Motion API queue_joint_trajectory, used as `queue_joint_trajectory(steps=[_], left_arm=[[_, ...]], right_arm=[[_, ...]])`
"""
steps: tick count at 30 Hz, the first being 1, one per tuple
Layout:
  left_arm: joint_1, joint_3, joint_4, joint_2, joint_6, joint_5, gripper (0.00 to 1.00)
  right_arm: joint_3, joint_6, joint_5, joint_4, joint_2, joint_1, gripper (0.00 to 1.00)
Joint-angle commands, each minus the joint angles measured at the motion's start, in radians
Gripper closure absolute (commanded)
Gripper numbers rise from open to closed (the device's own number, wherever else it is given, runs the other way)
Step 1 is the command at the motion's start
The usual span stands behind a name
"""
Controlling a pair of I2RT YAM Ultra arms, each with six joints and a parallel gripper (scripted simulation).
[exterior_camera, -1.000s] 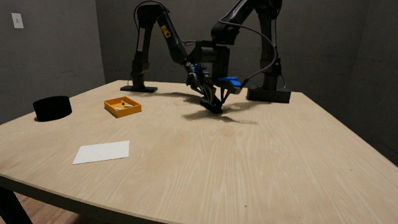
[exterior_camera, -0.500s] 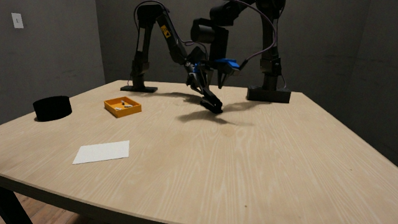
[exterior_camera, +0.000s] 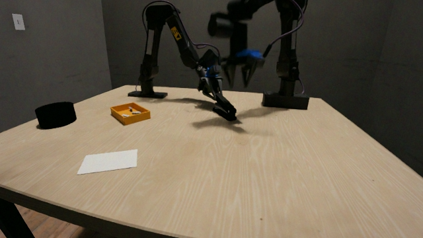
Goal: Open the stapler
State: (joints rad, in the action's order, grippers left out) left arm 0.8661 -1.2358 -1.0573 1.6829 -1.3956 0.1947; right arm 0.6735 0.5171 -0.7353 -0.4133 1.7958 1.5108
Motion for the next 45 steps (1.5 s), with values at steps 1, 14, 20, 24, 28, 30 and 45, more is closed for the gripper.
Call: queue_joint_trajectory(steps=[1,14,20,24,28,30,45], left_arm=[[-0.022,-0.004,-0.064,-0.123,0.105,0.196,0.43],[-0.13,0.01,0.117,-0.412,0.536,0.478,0.43],[-0.244,0.034,0.346,-0.539,0.856,0.462,0.43],[-0.299,0.068,0.47,-0.579,0.987,0.397,0.43],[-0.403,0.107,0.627,-0.644,1.157,0.309,0.43],[-0.46,0.124,0.71,-0.674,1.241,0.248,0.43],[-0.839,0.183,1.06,-0.644,1.407,-0.181,0.43]], right_arm=[[0.019,0.004,-0.01,0.015,-0.015,-0.004,0.79],[0.019,0.004,-0.01,0.015,-0.015,-0.004,0.79],[0.019,0.004,-0.01,0.015,-0.015,-0.004,0.79],[0.019,0.004,-0.01,0.015,-0.015,-0.004,0.79],[0.019,0.004,-0.01,0.015,-0.015,-0.004,0.79],[0.019,0.004,-0.01,0.015,-0.015,-0.004,0.79],[0.019,0.004,-0.01,0.015,-0.015,-0.004,0.79]])
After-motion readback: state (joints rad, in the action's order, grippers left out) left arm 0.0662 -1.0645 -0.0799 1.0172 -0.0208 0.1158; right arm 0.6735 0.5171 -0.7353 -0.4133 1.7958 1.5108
